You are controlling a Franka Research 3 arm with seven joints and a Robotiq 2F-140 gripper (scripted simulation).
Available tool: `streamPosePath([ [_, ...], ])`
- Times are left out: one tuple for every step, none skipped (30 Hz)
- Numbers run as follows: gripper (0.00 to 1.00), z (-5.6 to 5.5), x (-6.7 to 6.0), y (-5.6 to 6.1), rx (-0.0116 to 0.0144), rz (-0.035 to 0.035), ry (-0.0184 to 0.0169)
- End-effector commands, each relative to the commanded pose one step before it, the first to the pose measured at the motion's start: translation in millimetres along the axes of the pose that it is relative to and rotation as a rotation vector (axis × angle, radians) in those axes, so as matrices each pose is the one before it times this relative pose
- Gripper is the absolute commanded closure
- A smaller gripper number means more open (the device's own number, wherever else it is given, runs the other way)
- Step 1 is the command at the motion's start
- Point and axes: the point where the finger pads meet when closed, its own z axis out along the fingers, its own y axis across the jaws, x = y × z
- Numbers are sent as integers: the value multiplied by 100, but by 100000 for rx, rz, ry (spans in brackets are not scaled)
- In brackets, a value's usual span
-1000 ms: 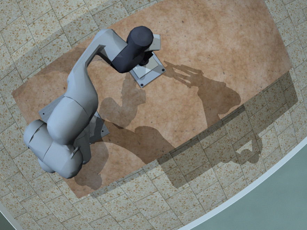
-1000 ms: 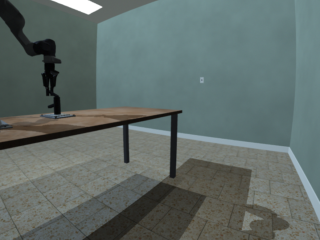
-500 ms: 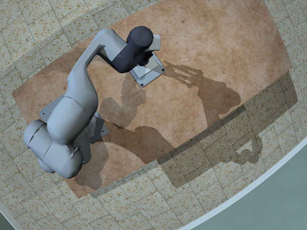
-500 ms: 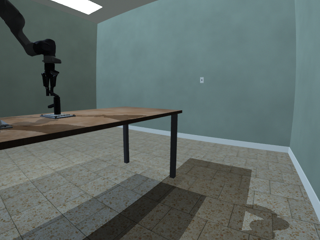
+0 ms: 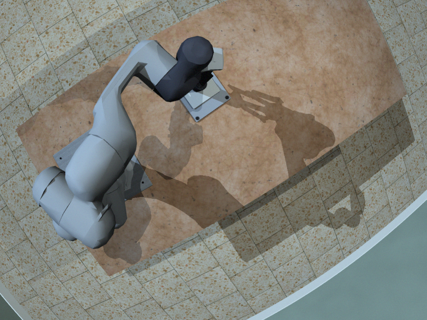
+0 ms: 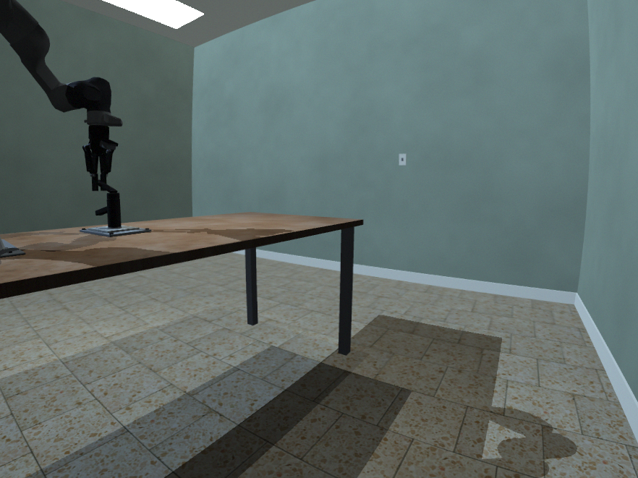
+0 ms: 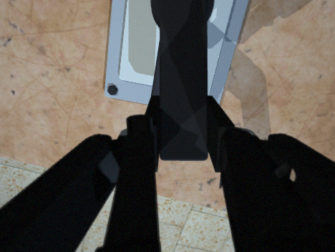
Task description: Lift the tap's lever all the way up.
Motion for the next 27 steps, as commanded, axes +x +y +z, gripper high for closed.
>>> streamPosePath([
  [90,-446,365,-126,430,69,434],
  [90,0,0,0,0,0,0],
  [90,0,0,0,0,0,0],
  [90,0,0,0,0,0,0],
  [90,0,0,0,0,0,0],
  [90,0,0,0,0,0,0],
  [90,0,0,0,0,0,0],
  [90,0,0,0,0,0,0],
  [90,0,0,0,0,0,0],
  [90,0,0,0,0,0,0],
  [90,0,0,0,0,0,0],
  [90,0,0,0,0,0,0],
  [90,0,0,0,0,0,0],
  [90,0,0,0,0,0,0],
  [90,0,0,0,0,0,0],
  [90,0,0,0,0,0,0],
  [90,0,0,0,0,0,0],
  [90,0,0,0,0,0,0],
  [90,0,0,0,0,0,0],
  [53,0,0,0,0,0,0],
  [53,0,0,0,0,0,0],
  [53,0,0,0,0,0,0],
  [53,0,0,0,0,0,0],
  [53,0,0,0,0,0,0],
  [53,0,0,0,0,0,0],
  [53,0,0,0,0,0,0],
  [53,0,0,0,0,0,0],
])
